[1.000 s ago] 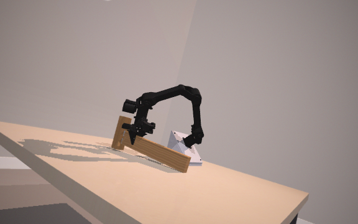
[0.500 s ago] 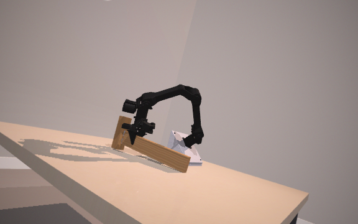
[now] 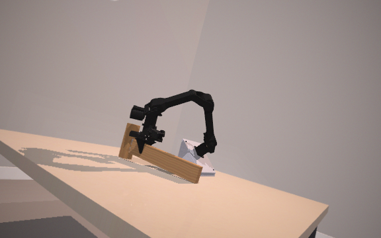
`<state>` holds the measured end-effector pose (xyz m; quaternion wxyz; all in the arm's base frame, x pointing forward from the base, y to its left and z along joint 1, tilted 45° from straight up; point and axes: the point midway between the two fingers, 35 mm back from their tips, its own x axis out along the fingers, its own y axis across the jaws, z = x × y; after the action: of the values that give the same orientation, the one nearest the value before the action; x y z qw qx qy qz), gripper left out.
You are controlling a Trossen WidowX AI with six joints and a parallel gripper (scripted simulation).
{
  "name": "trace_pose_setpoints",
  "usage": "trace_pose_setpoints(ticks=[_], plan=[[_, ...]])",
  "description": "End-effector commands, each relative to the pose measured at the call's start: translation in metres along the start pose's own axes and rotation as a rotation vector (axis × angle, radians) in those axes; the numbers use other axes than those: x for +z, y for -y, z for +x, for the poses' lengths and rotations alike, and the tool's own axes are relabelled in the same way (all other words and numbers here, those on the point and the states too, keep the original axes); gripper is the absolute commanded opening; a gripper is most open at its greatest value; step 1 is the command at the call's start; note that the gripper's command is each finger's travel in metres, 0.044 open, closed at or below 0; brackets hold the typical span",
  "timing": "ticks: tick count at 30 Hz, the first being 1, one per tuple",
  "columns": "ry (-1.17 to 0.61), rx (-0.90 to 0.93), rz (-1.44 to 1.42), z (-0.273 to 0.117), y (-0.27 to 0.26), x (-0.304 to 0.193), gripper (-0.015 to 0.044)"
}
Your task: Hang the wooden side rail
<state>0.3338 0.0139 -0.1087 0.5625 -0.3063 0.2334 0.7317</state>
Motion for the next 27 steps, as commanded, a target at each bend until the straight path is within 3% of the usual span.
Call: trace_pose_setpoints(ticks=[1,27], plan=[[-0.009,-0.015,0.000,-0.0065,0.0022,-0.0048,0.0000],[-0.009,-0.015,0.000,-0.0064,0.0024,-0.0073,0.0000]])
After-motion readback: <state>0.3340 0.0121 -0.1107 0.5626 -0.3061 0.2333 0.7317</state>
